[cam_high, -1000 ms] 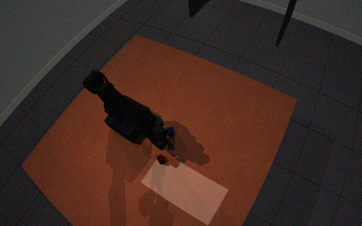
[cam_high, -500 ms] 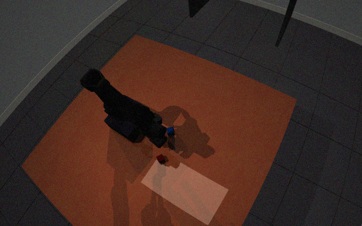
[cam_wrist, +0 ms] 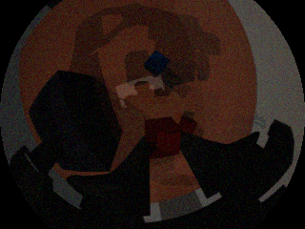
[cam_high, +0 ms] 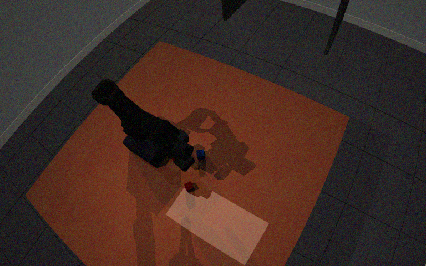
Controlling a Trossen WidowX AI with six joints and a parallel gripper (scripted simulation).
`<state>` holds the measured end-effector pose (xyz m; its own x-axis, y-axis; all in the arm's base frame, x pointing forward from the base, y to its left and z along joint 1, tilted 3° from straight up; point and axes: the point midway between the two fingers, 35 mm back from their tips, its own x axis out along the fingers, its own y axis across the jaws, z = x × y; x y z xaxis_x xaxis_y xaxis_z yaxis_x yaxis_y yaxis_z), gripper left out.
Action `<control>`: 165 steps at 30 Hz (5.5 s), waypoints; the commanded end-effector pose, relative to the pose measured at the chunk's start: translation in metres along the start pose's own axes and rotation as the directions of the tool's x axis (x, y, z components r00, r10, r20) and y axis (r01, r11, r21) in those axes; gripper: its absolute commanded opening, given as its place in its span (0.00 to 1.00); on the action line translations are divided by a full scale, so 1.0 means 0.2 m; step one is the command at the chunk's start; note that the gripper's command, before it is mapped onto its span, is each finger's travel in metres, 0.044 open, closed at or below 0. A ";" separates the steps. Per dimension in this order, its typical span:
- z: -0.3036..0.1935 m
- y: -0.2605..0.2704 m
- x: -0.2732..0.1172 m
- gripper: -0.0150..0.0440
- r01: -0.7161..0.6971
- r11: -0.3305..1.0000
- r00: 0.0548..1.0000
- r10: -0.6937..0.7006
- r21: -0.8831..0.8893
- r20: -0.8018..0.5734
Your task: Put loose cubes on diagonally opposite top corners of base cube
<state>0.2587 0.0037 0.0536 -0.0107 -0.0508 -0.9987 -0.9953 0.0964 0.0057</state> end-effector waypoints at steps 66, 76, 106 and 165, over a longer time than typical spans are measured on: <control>0.52 -0.21 0.16 0.43 -0.014 0.015 1.000 -0.004 1.000 0.014; 0.52 -0.22 0.20 0.43 -0.017 0.009 1.000 -0.002 1.000 0.017; 0.52 -0.22 0.30 0.43 -0.022 -0.002 1.000 0.001 1.000 0.022; -0.24 -0.44 0.07 0.70 -0.005 -0.375 1.000 -0.008 0.927 0.002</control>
<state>0.3422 -0.0511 0.0612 0.0116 -0.0497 -0.9987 0.4648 0.8846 -0.0386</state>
